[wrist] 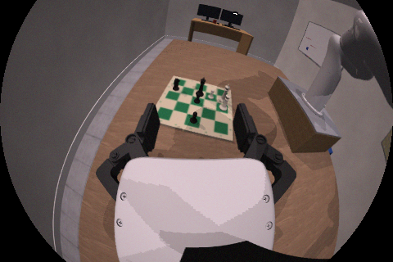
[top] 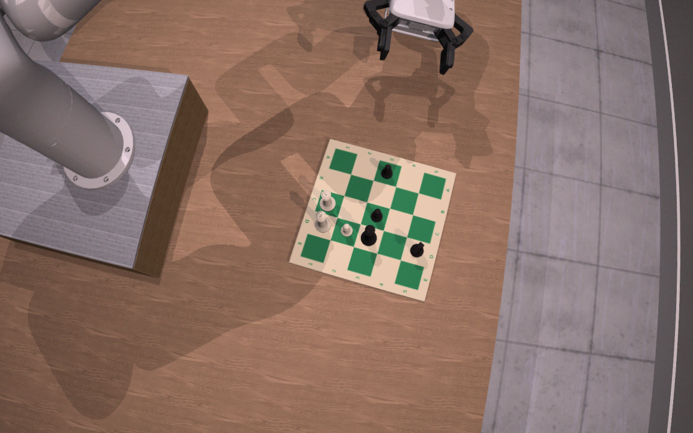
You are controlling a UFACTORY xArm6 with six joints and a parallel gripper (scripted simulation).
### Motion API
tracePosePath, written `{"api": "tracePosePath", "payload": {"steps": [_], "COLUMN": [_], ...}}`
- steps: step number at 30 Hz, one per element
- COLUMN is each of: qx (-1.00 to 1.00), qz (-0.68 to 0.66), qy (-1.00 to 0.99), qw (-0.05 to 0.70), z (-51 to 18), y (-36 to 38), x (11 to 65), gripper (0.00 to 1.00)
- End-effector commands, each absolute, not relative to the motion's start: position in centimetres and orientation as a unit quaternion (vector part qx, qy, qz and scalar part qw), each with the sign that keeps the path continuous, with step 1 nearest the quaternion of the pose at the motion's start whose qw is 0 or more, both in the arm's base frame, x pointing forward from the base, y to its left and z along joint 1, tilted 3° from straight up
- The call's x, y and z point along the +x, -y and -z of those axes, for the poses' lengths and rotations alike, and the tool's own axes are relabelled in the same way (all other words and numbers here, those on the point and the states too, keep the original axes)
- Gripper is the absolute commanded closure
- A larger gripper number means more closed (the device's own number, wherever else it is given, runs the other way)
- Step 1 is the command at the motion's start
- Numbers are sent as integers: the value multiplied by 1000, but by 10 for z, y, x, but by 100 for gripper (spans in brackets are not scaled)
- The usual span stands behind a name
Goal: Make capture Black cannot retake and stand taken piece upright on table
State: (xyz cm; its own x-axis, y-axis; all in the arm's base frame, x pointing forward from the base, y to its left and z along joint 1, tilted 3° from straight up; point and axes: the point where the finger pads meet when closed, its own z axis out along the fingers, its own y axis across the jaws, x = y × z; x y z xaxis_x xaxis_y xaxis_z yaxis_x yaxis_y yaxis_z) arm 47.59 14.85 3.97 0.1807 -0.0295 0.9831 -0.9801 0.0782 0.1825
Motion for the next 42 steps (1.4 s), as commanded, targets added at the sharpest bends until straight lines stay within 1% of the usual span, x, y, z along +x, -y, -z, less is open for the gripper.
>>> {"api": "tracePosePath", "payload": {"steps": [1,6,11,14,15,18,19,22,23,26,27,29,30,35,36,38,39,42], "qx": [536,539,575,575,582,582,588,588,592,592,592,592,589,589,583,583,571,571], "qz": [-429,-415,-354,-354,-334,-334,-313,-313,-289,-289,-265,-265,-240,-240,-214,-214,-189,-189], "qy": [477,488,543,543,562,562,584,584,609,609,636,636,666,666,696,696,727,727], "qw": [549,547,500,500,483,483,464,464,442,442,417,417,390,390,361,361,329,329], "z": [-47,-39,-23,-23,-19,-19,-15,-15,-11,-11,-8,-8,-6,-6,-4,-4,-4,-4], "y": [-150,-143,-117,-117,-109,-109,-102,-102,-96,-96,-89,-89,-84,-84,-79,-79,-74,-74], "x": [477,480,489,489,489,489,489,489,488,488,486,486,483,483,479,479,475,475], "gripper": [0,0,0,0,0,0,0,0,0,0,0,0,0,0,0,0,0,0]}}
